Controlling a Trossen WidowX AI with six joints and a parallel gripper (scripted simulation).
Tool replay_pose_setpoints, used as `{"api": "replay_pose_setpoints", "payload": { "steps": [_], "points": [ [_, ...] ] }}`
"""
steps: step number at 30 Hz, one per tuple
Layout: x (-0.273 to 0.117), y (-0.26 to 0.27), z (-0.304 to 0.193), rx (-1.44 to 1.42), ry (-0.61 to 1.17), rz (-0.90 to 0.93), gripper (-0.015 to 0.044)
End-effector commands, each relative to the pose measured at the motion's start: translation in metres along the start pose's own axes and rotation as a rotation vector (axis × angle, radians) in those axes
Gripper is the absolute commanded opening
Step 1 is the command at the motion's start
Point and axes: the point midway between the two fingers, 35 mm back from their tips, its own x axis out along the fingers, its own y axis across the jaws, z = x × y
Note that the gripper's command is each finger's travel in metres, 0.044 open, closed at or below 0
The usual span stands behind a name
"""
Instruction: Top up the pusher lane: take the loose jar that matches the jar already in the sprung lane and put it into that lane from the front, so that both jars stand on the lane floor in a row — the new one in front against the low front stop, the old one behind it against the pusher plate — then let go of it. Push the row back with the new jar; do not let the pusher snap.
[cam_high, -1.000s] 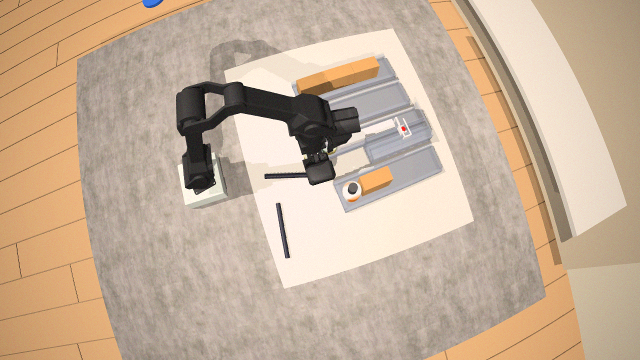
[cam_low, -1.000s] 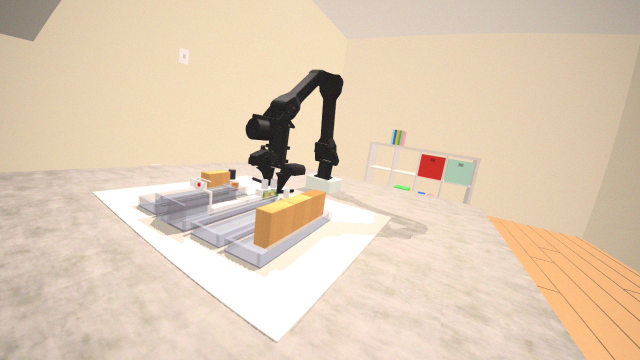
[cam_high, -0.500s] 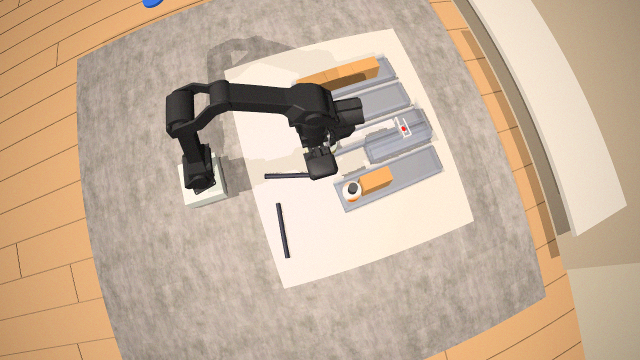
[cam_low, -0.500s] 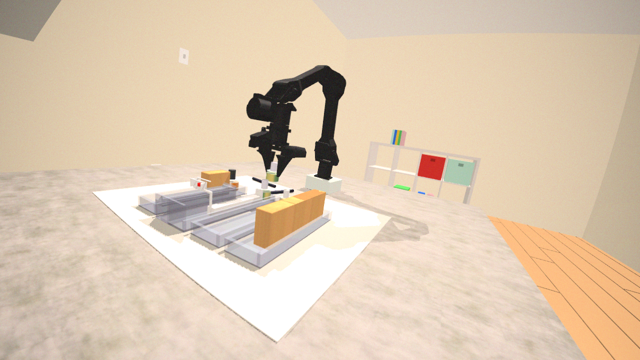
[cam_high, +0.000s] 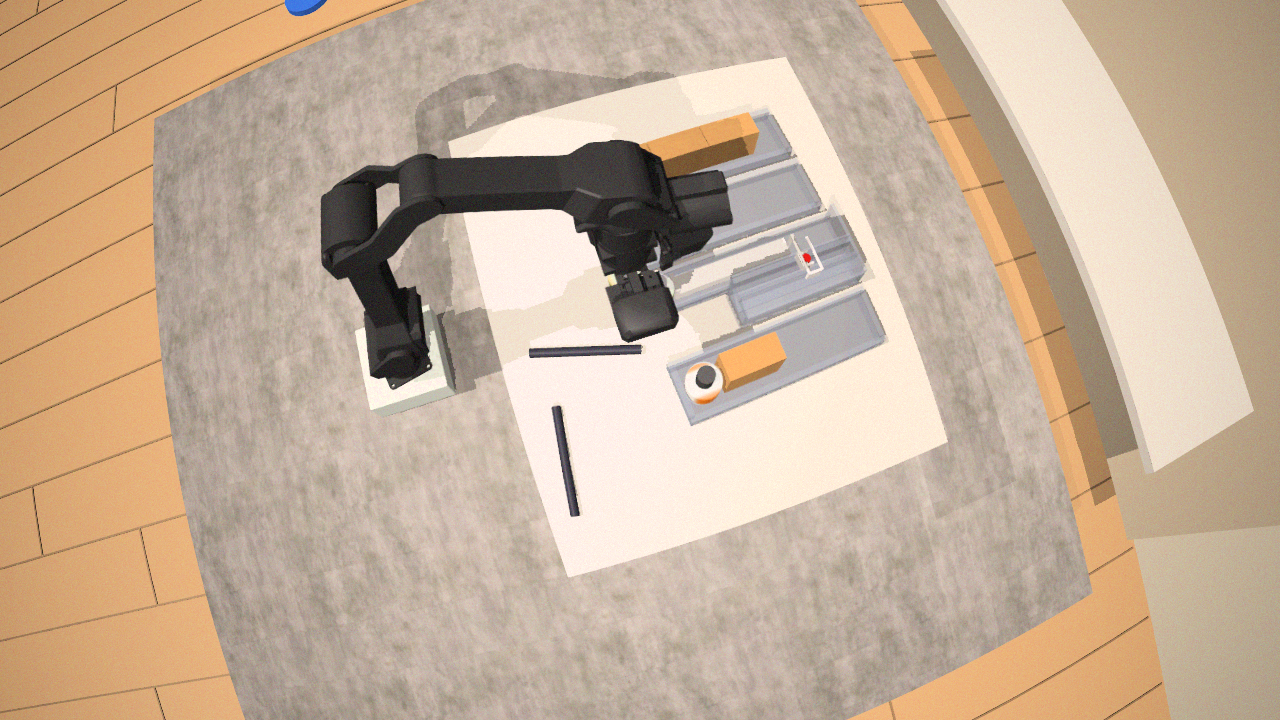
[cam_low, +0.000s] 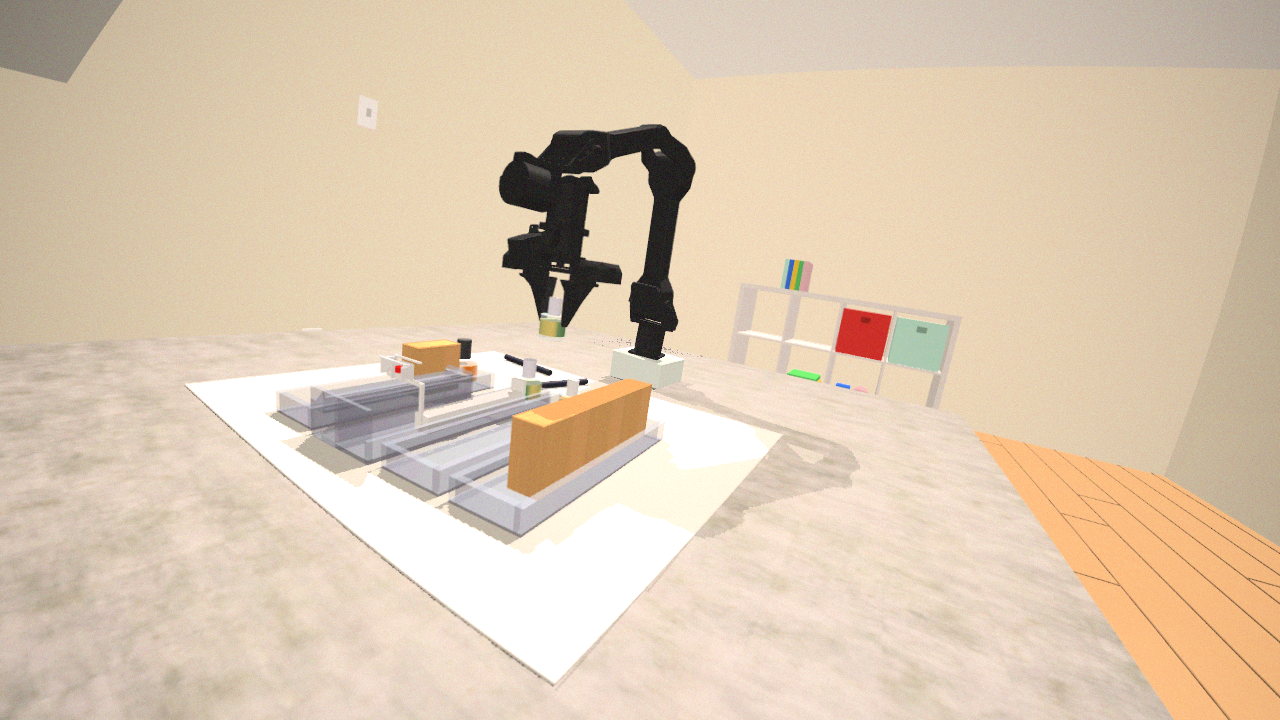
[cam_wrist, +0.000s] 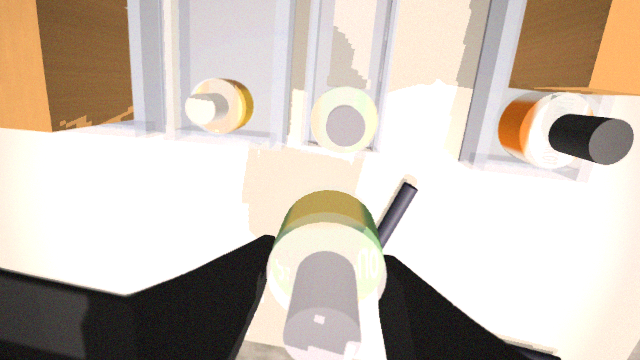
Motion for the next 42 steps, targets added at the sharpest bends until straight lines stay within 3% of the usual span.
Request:
{"api": "replay_pose_setpoints", "payload": {
  "steps": [1, 18, 42],
  "points": [
    [0.013, -0.001, -0.001, -0.022, 0.005, 0.003, 0.0000],
    [0.067, -0.004, -0.003, -0.067, 0.005, 0.004, 0.0000],
    [0.068, -0.003, 0.004, -0.067, 0.004, 0.004, 0.0000]
  ]
}}
